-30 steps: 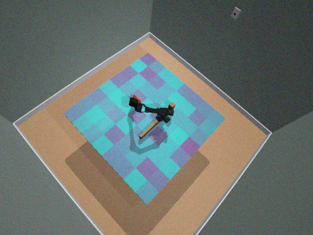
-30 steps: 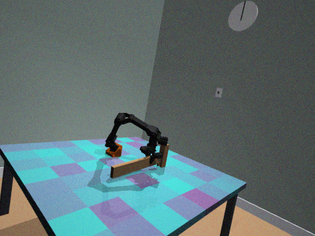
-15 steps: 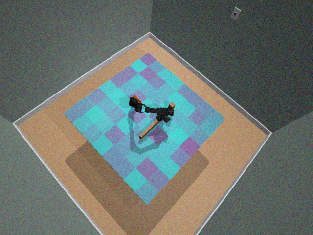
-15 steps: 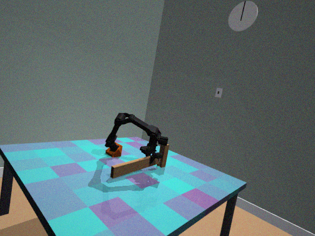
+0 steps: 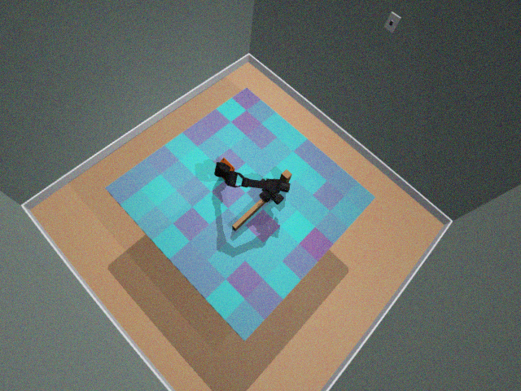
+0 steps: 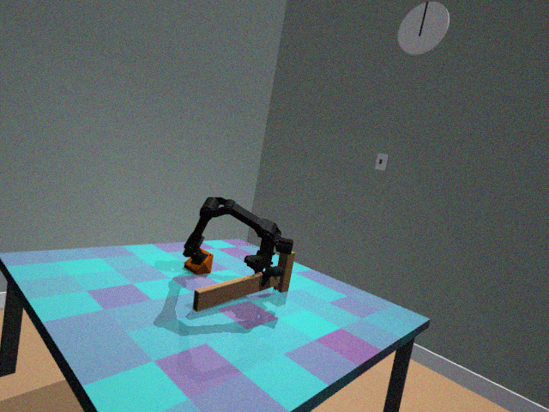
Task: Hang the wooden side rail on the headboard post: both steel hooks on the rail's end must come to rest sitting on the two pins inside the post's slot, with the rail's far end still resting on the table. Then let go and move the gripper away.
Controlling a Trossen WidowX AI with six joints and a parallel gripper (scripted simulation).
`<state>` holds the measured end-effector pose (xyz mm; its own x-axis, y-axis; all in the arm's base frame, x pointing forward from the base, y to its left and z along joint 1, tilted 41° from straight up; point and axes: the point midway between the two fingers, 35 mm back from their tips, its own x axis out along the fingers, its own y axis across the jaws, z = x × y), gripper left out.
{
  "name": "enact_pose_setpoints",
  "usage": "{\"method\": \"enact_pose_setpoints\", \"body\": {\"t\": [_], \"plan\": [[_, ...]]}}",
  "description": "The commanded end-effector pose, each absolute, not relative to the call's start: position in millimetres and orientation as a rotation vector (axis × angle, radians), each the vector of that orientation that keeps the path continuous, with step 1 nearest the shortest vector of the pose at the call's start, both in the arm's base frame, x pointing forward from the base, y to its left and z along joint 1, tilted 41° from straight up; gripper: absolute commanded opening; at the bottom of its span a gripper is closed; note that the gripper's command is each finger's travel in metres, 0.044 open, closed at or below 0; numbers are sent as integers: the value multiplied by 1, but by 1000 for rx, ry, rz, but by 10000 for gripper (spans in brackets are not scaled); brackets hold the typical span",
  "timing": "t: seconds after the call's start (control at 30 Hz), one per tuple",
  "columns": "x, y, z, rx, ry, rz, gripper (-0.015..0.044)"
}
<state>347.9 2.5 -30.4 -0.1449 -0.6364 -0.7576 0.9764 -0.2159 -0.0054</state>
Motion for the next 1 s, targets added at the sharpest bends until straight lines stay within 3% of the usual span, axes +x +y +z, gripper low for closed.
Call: {"method": "enact_pose_setpoints", "body": {"t": [0.0,0.97], "plan": [[350,9,-28,767,617,-1653,0],[350,11,-30,767,617,-1653,0]]}}
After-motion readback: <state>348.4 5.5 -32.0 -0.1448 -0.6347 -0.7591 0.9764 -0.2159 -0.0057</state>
